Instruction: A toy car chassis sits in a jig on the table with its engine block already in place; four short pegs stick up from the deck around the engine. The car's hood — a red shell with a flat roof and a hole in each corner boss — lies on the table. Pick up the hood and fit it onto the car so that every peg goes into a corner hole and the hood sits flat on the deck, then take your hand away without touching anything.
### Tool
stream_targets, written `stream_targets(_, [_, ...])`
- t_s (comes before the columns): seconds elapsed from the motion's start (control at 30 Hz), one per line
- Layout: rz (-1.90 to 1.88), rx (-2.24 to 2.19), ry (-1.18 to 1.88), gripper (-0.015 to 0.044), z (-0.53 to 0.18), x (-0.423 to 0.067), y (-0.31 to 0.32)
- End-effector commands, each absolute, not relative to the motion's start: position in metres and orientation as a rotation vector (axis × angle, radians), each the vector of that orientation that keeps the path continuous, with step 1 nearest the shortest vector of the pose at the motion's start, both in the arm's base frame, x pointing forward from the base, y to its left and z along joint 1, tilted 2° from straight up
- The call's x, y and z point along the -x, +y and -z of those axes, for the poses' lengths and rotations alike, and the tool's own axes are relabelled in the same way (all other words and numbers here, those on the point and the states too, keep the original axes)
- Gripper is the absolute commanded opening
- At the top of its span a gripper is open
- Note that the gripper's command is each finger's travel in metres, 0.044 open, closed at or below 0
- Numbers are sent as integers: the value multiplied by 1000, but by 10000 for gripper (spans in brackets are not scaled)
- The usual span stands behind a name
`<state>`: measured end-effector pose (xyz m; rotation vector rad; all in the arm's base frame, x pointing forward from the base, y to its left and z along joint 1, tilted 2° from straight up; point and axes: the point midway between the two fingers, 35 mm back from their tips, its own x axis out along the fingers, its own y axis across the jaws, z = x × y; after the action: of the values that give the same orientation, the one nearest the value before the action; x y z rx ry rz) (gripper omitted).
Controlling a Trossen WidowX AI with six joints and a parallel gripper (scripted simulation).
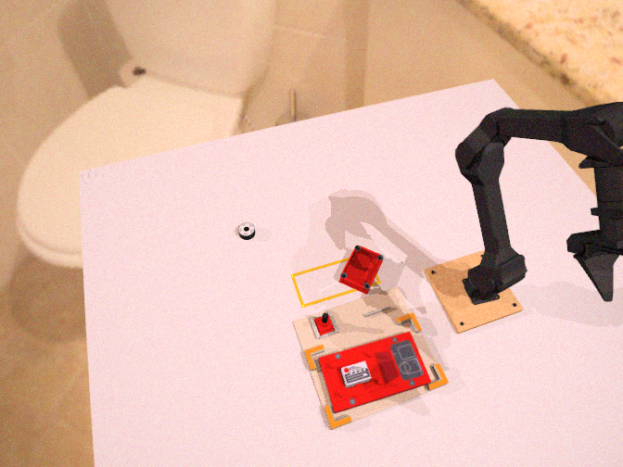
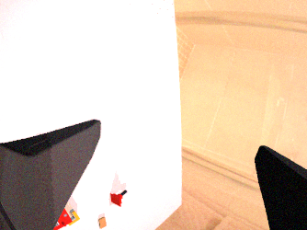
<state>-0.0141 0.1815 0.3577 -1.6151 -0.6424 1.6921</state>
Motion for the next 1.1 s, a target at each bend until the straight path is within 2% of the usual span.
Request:
stream_targets(0.0, [-1622, 1665, -480, 440, -344, -10, 194])
stream_targets(0.5, [-1313, 1674, 213, 440, -288, -135, 193])
stream_targets(0.8, [-1121, 1535, 614, 440, -249, -207, 145])
stream_targets(1.07, [-963, 1333, 932, 440, -211, -251, 79])
